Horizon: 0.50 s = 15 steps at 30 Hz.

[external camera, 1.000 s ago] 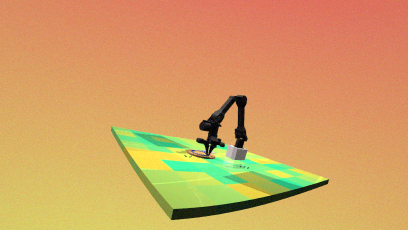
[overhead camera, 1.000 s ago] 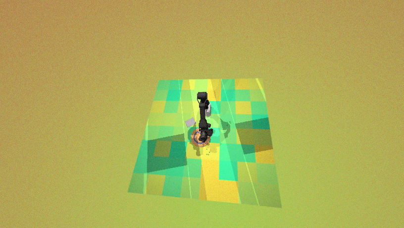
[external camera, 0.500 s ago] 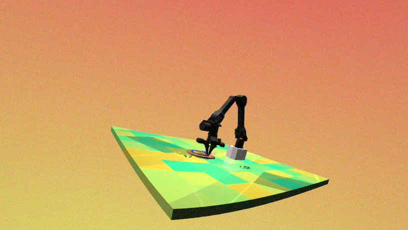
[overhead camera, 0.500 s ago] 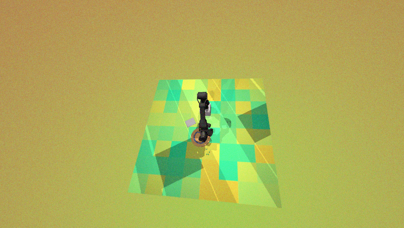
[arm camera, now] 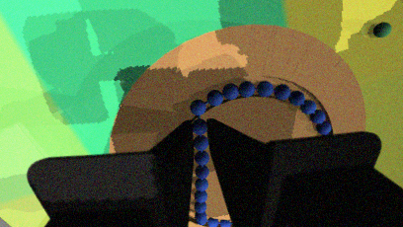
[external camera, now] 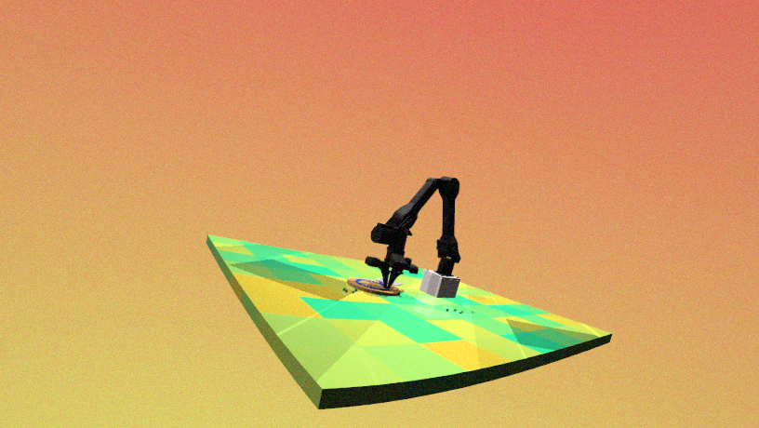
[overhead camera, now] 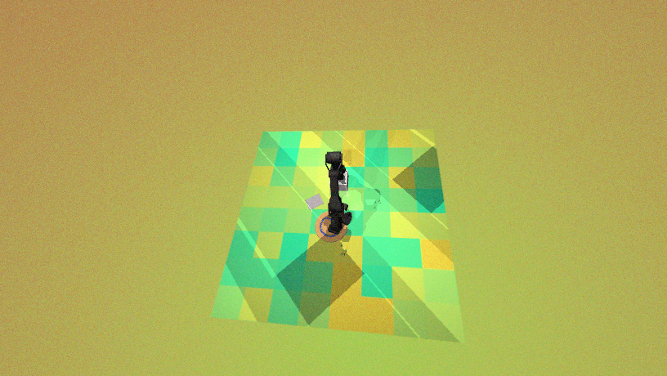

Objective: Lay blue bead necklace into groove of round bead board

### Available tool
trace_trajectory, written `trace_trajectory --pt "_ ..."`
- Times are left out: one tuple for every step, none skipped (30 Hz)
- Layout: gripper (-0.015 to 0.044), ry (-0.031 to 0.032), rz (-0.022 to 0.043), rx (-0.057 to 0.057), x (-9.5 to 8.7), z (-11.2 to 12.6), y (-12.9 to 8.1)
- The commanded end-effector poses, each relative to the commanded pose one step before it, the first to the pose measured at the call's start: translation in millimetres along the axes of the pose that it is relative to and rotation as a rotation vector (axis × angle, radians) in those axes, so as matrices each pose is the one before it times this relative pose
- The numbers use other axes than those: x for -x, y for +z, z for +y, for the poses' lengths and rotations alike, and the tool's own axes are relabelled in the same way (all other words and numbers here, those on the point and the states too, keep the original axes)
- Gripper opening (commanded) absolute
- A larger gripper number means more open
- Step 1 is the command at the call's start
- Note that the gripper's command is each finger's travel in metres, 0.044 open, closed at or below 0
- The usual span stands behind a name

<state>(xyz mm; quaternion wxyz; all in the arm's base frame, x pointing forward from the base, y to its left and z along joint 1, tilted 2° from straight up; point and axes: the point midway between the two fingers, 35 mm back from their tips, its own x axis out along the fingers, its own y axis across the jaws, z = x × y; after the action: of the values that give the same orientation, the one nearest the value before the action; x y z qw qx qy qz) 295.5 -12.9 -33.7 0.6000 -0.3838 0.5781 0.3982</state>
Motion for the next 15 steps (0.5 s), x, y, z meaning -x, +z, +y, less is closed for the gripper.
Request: trace_trajectory --pt "0.0000 -0.00076 -0.00167 0.0027 5.18 0.00 0.29" --pt "0.0000 0.00009 -0.00009 0.0002 0.45 0.04 0.01" --pt "0.0000 0.00000 0.00000 0.0000 0.00 0.00 0.00" --pt "0.0000 0.00000 0.00000 0.0000 0.00 0.00 0.00" --pt "0.0000 0.00000 0.00000 0.0000 0.00 0.00 0.00" --pt "0.0000 0.00000 0.00000 0.0000 0.00 0.00 0.00" --pt "0.0000 0.00004 -0.00002 0.0000 0.00 0.42 0.22" --pt "0.0000 0.00011 -0.00006 0.0000 -0.01 1.25 0.65" --pt "0.0000 0.00019 -0.00010 0.0000 -0.02 2.09 1.06" --pt "0.0000 0.00024 -0.00013 0.0000 -0.03 2.68 1.33" --pt "0.0000 0.00019 -0.00010 0.0000 -0.03 2.10 1.01" --pt "0.0000 0.00012 -0.00006 0.0000 -0.02 1.26 0.60" --pt "0.0000 0.00004 -0.00002 0.0000 -0.01 0.42 0.20" --pt "0.0000 0.00000 0.00000 0.0000 0.00 0.00 0.00" --pt "0.0000 0.00000 0.00000 0.0000 0.00 0.00 0.00"
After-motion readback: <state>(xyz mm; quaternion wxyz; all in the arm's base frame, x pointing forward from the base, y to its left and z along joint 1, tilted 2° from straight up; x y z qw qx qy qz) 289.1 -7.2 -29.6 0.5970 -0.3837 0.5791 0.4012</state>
